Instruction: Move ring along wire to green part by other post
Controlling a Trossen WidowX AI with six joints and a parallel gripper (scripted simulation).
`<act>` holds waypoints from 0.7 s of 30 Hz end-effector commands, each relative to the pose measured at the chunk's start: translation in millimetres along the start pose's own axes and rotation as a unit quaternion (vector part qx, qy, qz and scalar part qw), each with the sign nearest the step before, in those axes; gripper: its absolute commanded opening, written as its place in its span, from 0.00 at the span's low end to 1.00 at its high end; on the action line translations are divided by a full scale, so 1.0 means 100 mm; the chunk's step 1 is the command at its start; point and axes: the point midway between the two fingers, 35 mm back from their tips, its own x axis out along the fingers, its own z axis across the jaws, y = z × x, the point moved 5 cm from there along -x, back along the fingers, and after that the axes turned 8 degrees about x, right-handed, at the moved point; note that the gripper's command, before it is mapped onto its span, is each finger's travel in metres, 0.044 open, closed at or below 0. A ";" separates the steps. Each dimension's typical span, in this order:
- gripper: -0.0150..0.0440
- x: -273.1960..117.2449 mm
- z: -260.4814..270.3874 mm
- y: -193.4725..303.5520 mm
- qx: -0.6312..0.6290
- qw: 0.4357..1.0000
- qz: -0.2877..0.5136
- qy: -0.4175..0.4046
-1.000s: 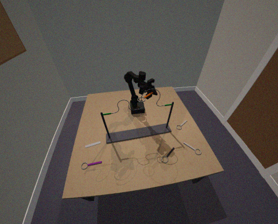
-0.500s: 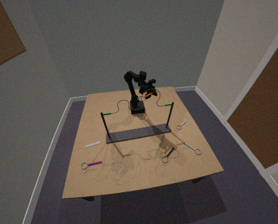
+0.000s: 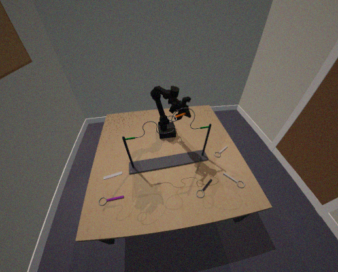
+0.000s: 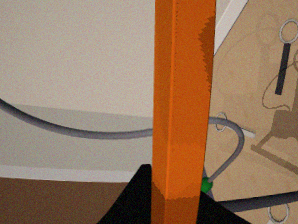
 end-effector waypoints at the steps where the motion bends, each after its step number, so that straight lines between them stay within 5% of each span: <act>1: 0.00 -0.01 0.02 0.00 -0.020 1.000 -0.006 0.005; 21: 0.00 0.00 -0.02 0.00 -0.111 0.992 -0.025 0.053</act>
